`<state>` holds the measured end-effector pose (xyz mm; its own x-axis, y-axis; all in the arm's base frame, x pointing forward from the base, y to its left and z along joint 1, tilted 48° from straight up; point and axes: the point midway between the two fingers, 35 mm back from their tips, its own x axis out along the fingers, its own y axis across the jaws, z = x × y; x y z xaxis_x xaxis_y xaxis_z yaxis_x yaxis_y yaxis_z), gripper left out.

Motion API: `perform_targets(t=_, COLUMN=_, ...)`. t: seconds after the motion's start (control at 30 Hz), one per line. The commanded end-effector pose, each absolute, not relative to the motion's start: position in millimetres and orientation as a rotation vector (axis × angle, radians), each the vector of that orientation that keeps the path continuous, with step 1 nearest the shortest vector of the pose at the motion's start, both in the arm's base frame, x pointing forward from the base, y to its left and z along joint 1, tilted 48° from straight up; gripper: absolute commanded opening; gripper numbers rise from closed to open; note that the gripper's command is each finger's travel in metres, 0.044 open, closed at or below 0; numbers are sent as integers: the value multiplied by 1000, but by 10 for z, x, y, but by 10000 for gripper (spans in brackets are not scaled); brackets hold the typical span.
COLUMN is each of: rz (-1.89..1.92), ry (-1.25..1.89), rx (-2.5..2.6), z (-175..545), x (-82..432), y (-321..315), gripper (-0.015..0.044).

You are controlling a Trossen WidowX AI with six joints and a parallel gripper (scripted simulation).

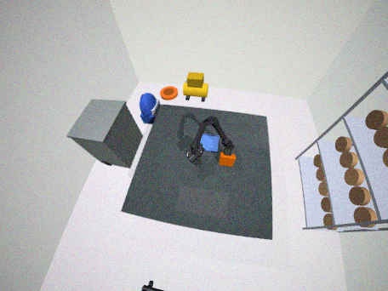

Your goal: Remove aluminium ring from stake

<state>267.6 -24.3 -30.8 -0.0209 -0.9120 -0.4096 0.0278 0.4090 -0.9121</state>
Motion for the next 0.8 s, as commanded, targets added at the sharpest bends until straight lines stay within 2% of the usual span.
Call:
perform_targets(t=0.0, rz=-924, ry=1382, rx=-860, z=-319, x=2683, y=-206, gripper=0)
perform_targets(t=0.77, rz=-922, ry=1382, rx=-858, z=-380, x=2723, y=9, gripper=0)
